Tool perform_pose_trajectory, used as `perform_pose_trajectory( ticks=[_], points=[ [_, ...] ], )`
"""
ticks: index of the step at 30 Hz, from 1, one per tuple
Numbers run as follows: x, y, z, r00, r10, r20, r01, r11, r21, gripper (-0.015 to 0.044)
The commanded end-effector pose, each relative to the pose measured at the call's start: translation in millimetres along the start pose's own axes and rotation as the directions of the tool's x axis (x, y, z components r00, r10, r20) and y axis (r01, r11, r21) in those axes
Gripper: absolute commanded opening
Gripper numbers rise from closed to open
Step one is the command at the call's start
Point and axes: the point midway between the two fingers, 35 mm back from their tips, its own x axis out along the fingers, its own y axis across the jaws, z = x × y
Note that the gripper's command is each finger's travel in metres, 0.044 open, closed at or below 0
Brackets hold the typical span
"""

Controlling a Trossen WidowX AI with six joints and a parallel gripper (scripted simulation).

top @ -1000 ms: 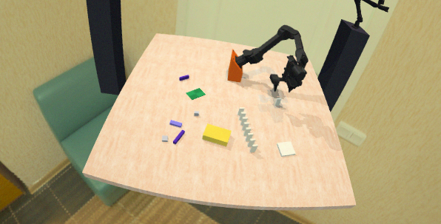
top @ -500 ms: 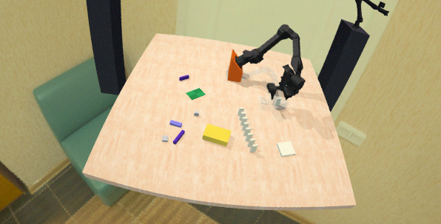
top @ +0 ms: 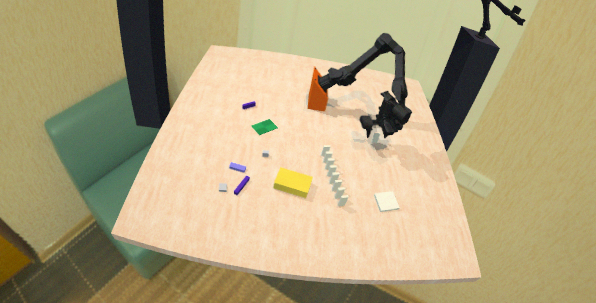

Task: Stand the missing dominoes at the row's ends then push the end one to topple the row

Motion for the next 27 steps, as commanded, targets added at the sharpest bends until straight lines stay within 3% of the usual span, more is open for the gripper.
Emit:
perform_pose_trajectory(
  ticks=[1,9,19,27],
  points=[
    [2.4,-1.0,-0.4,1.0,-0.004,-0.002,0.004,1.0,0.004,0.0309],
    [2.4,-1.0,-0.4,1.0,-0.004,-0.002,0.004,1.0,0.004,0.0107],
    [0.4,-1.4,0.2,1.0,-0.006,-0.002,0.006,1.0,0.004,0.0107],
    [-98.0,-6.6,5.9,1.0,-0.028,-0.015,0.028,1.0,0.0,0.0107]
  ],
)
